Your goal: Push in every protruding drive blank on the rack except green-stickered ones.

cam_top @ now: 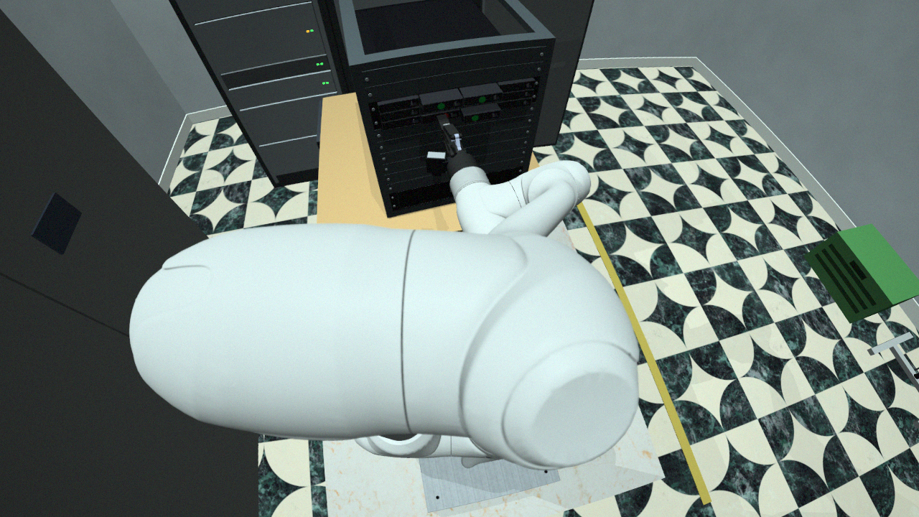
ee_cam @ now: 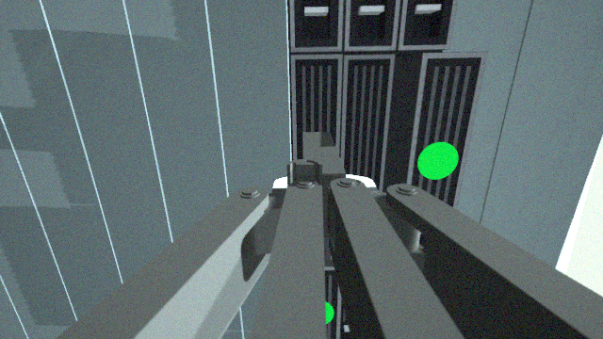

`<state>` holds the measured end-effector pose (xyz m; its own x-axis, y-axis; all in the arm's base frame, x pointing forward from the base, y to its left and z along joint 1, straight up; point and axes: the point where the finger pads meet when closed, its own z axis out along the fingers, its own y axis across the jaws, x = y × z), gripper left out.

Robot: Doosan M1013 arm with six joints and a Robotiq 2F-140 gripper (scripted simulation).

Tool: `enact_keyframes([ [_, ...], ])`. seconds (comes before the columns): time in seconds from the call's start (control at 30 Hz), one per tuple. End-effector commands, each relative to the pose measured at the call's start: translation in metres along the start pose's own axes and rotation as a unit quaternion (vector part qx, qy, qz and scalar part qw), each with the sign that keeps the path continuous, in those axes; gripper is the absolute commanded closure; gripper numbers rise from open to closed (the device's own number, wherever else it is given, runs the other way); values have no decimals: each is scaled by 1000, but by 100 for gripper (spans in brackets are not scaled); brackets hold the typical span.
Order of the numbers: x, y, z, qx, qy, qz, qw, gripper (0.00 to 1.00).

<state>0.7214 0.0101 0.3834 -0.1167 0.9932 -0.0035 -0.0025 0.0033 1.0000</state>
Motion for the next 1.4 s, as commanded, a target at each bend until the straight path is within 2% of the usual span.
enact_keyframes([
  [0.0,0,1,1,-1,0,0,1000,90],
  [1.37,0,1,5,-1,0,0,1000,90],
])
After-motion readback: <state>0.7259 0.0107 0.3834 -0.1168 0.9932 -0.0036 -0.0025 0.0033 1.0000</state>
